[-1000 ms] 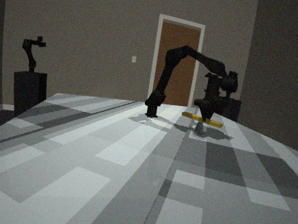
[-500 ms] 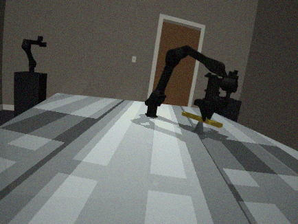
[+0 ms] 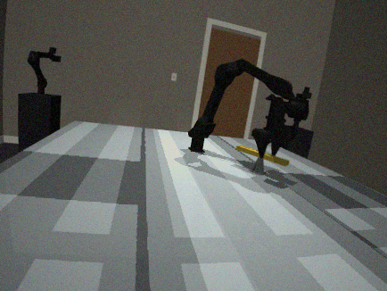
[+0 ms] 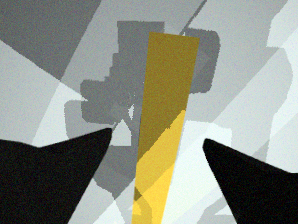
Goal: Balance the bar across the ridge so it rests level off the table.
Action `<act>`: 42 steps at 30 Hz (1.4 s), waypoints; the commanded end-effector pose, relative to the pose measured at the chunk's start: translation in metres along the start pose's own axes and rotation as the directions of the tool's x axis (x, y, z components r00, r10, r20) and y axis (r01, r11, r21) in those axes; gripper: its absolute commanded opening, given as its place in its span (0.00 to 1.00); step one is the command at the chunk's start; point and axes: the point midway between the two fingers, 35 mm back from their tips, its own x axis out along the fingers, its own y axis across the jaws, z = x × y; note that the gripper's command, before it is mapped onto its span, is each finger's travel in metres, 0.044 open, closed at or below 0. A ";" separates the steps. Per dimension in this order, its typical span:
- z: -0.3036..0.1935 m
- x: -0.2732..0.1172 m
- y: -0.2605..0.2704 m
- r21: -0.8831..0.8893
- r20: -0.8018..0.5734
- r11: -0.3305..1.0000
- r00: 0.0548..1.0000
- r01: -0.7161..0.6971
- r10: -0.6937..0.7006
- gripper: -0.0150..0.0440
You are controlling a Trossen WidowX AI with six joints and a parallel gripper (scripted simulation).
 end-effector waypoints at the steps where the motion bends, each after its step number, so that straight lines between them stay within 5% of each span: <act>1: 0.003 -0.015 0.000 0.000 0.005 1.000 1.000 0.000 0.000 1.00; 9: 0.000 -0.098 0.000 0.000 0.019 1.000 1.000 -0.002 0.002 1.00; 42: -0.001 -0.099 0.000 0.000 0.020 1.000 1.000 -0.002 0.002 1.00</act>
